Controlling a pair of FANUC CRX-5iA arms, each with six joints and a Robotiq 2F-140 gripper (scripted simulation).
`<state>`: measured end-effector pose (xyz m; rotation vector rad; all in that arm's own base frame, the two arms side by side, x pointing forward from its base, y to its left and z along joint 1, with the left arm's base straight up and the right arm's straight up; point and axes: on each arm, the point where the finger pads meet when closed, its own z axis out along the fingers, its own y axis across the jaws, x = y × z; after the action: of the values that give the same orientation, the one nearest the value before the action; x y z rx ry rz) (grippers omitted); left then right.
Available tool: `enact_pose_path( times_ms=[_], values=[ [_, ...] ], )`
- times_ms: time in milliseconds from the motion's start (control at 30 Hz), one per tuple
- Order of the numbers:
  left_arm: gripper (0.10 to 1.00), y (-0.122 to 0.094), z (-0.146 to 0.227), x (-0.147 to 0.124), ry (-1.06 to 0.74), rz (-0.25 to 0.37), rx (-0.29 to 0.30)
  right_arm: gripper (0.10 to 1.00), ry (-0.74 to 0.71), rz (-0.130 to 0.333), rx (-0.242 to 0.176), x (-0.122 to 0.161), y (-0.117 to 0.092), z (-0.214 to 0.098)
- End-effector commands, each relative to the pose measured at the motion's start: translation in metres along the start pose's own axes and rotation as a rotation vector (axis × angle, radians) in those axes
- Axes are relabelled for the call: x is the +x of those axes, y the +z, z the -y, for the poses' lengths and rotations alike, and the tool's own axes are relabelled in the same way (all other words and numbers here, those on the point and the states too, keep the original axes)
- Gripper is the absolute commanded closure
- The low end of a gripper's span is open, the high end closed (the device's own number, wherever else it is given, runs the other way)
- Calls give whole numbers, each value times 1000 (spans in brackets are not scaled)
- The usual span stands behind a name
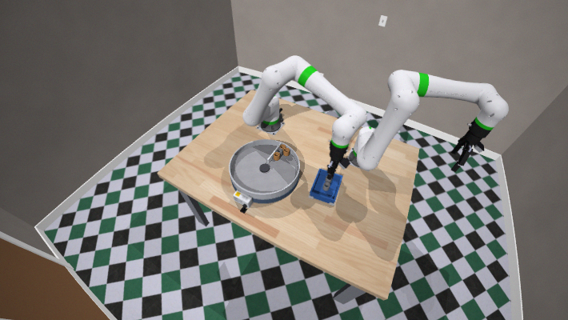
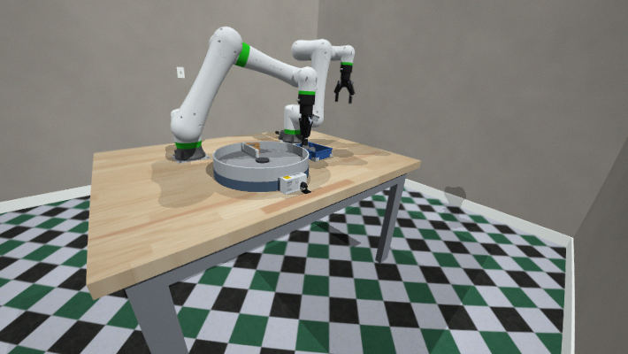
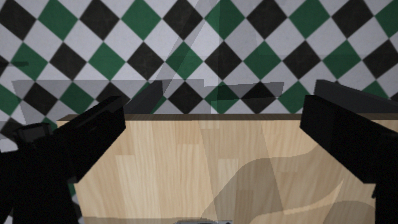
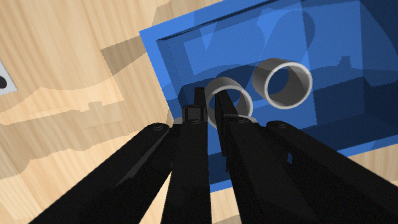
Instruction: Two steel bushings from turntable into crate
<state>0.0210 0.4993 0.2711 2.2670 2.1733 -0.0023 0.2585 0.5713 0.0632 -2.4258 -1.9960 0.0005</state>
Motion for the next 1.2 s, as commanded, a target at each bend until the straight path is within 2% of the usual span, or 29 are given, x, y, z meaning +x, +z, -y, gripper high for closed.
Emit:
enact_pose_path(
  times_ms=[0,1167],
  values=[
    [98,-1,0,0,0,-2,0,999,0,-2,-1,1,-1,0],
    [98,-1,0,0,0,-2,0,999,0,-2,-1,1,5,0]
  ],
)
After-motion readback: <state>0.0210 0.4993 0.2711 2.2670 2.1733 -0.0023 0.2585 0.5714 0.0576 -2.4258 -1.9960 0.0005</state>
